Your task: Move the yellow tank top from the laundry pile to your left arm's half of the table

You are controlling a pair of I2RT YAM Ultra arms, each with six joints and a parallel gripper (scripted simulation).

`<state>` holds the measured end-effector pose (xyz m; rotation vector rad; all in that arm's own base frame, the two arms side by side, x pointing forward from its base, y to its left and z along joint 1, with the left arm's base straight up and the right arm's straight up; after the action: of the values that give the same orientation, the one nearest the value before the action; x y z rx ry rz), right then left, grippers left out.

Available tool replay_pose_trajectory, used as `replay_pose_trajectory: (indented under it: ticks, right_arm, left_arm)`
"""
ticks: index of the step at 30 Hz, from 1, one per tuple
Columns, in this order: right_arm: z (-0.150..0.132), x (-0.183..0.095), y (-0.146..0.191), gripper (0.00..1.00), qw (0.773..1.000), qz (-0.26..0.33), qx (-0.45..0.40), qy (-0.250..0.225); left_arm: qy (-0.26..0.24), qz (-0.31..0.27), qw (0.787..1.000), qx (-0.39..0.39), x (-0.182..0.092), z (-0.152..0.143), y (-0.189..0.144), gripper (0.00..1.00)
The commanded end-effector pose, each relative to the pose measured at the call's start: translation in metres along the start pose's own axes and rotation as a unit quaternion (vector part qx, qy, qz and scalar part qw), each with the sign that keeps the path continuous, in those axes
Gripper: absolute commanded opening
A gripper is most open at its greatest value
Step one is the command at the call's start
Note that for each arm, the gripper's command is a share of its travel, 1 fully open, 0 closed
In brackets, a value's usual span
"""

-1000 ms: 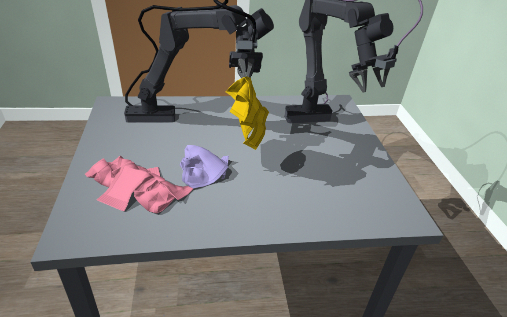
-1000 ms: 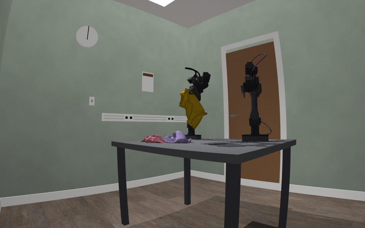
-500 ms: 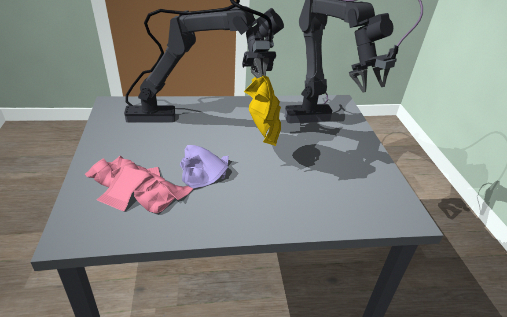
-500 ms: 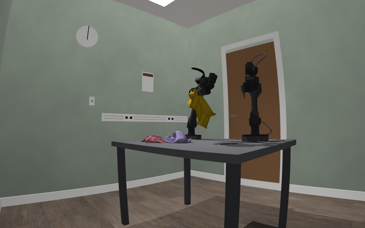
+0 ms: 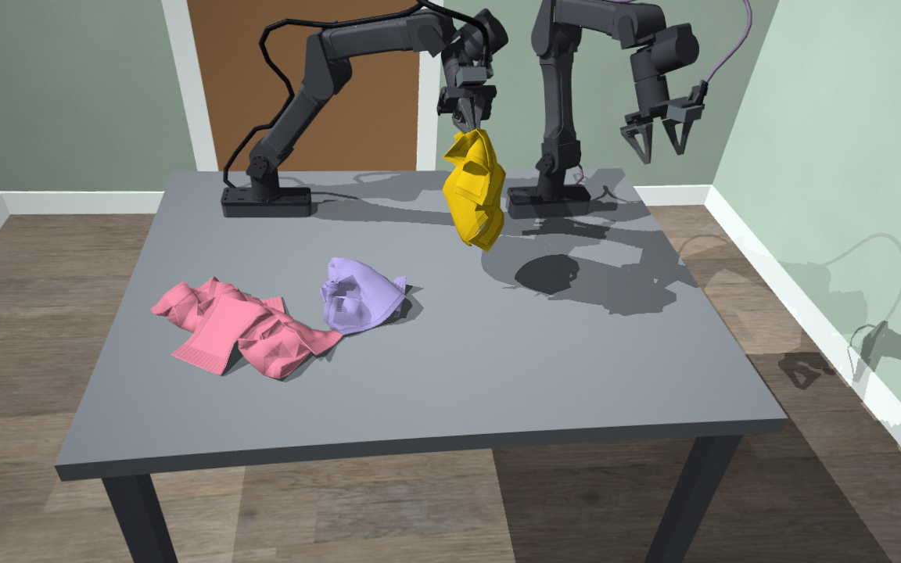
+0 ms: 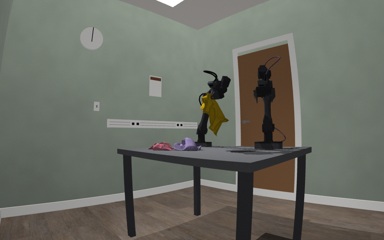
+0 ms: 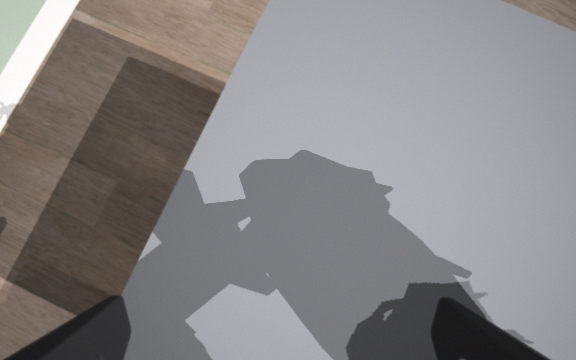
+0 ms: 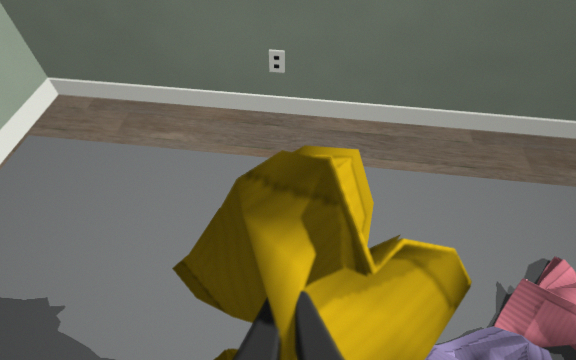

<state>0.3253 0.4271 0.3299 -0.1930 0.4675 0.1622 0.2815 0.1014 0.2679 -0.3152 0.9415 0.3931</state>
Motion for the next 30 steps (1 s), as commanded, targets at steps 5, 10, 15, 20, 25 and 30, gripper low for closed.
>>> replay_pose_trajectory:
  ticks: [5, 10, 15, 20, 25, 30]
  right_arm:
    - [-0.008, 0.014, 0.004, 0.0, 1.0, -0.001, 0.001, 0.014]
    - [-0.025, 0.028, 0.015, 0.0, 0.999, 0.01, 0.001, 0.033]
    - [-0.032, 0.035, 0.018, 0.0, 0.999, 0.015, 0.001, 0.043]
    - [-0.06, 0.054, 0.024, 0.0, 0.997, 0.011, -0.017, 0.076]
    - [-0.067, 0.063, 0.03, 0.0, 0.996, 0.023, -0.007, 0.087]
    - [-0.087, 0.077, 0.034, 0.0, 0.993, 0.026, -0.01, 0.112]
  left_arm:
    - [-0.039, -0.007, 0.999, 0.006, -0.02, 0.015, -0.004, 0.92]
    - [-0.039, -0.007, 0.999, 0.006, -0.02, 0.015, -0.004, 0.92]
    - [-0.039, -0.007, 0.999, 0.006, -0.02, 0.015, -0.004, 0.92]
    - [-0.039, -0.007, 0.999, 0.006, -0.02, 0.015, -0.004, 0.92]
    - [-0.039, -0.007, 0.999, 0.006, -0.02, 0.015, -0.004, 0.92]
    - [-0.039, -0.007, 0.999, 0.006, -0.02, 0.015, -0.004, 0.92]
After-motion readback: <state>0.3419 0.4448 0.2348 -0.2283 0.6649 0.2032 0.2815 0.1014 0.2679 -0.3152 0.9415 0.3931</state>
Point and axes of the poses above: on each arm, the point where the finger pads meet when closed, its own x axis out along the fingers, its own y axis across the jaws, z = x × y, the point moved 1 cm from there along -x, back along the fingers, and after that the axes turned 9 degrees about -x, right-handed, at the moved point
